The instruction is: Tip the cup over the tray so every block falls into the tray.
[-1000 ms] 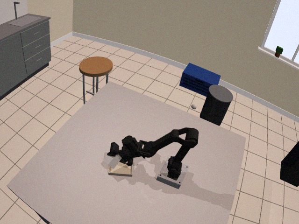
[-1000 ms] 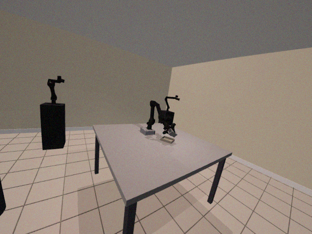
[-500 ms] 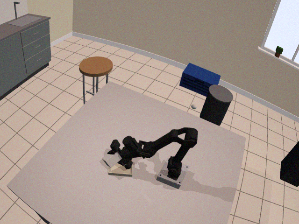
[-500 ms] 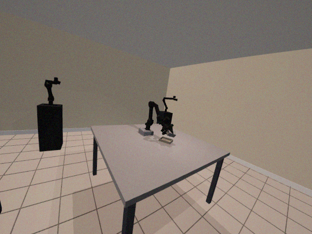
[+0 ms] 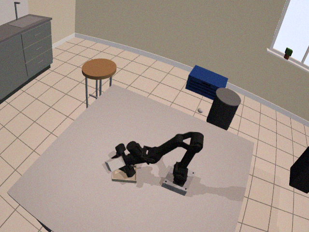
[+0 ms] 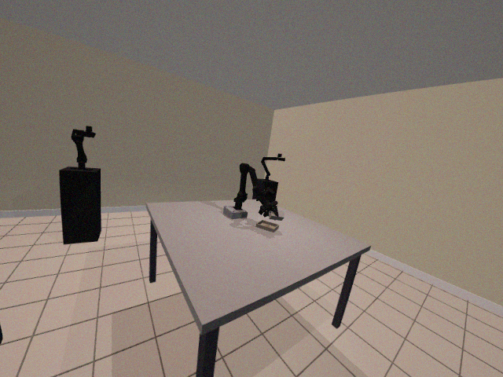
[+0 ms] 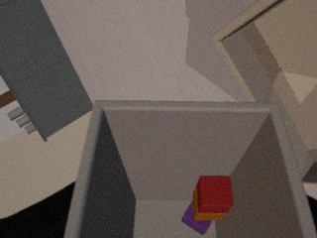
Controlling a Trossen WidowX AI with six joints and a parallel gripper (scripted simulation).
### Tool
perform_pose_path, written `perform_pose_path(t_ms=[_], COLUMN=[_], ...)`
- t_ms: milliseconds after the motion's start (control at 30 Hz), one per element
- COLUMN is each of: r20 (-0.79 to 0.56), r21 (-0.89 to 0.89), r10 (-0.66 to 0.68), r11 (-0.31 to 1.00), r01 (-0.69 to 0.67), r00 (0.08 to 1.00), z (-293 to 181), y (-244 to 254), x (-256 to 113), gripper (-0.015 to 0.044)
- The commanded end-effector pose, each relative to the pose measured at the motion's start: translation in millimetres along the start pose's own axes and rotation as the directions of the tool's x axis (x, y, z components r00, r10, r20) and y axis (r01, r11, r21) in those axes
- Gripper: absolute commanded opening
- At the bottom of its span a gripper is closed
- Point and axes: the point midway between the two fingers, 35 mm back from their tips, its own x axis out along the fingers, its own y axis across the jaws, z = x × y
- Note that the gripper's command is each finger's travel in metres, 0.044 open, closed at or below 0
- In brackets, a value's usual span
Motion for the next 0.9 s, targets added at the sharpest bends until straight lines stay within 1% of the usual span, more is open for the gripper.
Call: perform_pose_path(t_ms=[0,433,867], r20=[0.003,0.003,0.003], r21=[0.091,0.366,0.612], r10=[0.003,0.003,0.003], r11=[0.996,0.930,0.791], r01=[-0.004,-0.004,-0.004], r00=[1.000,1.000,1.000], z=[0.5,0.8,1.1], y=[-0.1,-1.2,-2.4], x=[0.8,3.0,5.1], gripper=[0.0000,0.0000,0.0000])
